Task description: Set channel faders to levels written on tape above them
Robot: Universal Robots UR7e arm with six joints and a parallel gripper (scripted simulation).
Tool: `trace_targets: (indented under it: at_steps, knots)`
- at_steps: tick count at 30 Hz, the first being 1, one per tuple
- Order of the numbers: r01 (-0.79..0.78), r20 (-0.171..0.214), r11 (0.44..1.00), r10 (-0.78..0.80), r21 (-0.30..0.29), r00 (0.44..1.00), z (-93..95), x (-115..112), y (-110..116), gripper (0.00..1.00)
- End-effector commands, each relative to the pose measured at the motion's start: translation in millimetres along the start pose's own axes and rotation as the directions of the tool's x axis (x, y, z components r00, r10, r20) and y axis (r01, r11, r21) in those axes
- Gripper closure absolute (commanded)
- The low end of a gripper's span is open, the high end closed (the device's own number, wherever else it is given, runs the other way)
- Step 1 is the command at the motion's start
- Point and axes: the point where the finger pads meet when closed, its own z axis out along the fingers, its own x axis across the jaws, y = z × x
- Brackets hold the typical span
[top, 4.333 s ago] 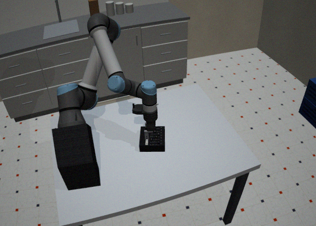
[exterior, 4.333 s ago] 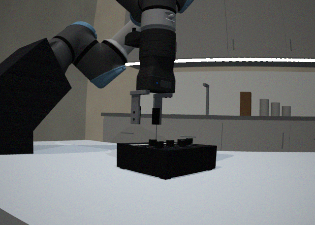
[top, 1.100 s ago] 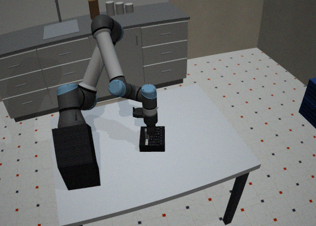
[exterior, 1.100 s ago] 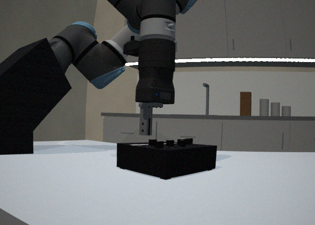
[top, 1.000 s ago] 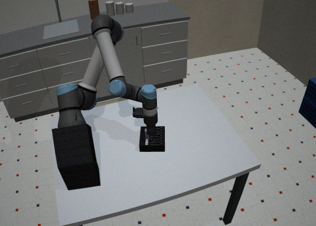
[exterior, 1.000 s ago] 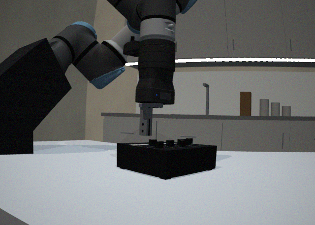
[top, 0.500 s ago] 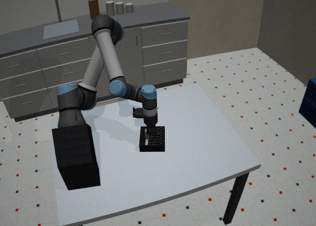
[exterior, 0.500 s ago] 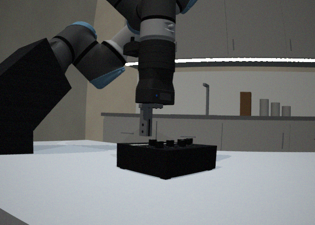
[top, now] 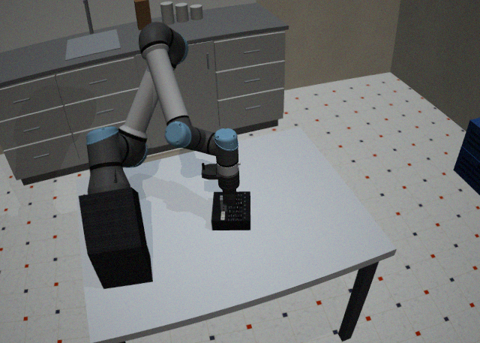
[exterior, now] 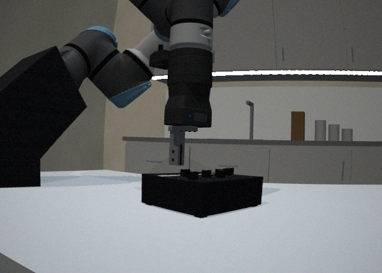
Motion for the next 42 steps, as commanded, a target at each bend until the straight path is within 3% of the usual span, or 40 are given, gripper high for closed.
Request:
trace_targets:
  at_steps: [1, 42]
  knots:
    - [0.000, 0.000, 1.000, 0.000, -0.001, 1.000, -0.4, 0, 0, 1.00]
    - [0.000, 0.000, 1.000, 0.000, -0.001, 1.000, 11.4, 0, 0, 1.00]
